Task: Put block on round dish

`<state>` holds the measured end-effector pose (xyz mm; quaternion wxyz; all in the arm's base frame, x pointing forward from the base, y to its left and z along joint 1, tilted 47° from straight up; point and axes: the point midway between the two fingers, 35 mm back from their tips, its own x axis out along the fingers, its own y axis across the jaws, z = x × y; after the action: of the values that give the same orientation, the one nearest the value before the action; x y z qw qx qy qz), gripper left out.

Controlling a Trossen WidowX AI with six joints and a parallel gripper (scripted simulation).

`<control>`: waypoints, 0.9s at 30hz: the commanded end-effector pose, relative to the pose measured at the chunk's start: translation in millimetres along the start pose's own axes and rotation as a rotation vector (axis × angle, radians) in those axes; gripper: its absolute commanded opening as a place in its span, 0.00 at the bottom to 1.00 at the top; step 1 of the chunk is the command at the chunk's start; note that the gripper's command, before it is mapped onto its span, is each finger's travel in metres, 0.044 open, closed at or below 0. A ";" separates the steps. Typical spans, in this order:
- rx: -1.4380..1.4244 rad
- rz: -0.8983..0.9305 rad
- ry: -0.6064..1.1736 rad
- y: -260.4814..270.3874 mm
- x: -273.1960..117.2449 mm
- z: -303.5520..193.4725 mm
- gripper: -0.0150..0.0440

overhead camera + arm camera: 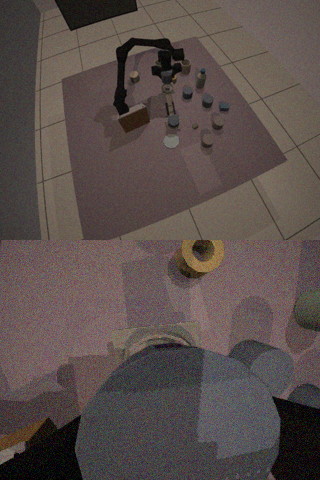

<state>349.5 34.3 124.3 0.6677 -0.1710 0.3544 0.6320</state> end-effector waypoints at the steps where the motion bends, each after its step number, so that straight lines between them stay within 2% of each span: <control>1: 0.001 -0.002 0.000 0.3 0.8 0.9 0.25; 13: 0.008 -0.012 0.027 56.4 45.6 53.5 0.25; 27: 0.000 -0.002 -0.005 139.5 90.5 87.0 0.25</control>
<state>250.0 167.1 148.5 0.6678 -0.1721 0.3623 0.6270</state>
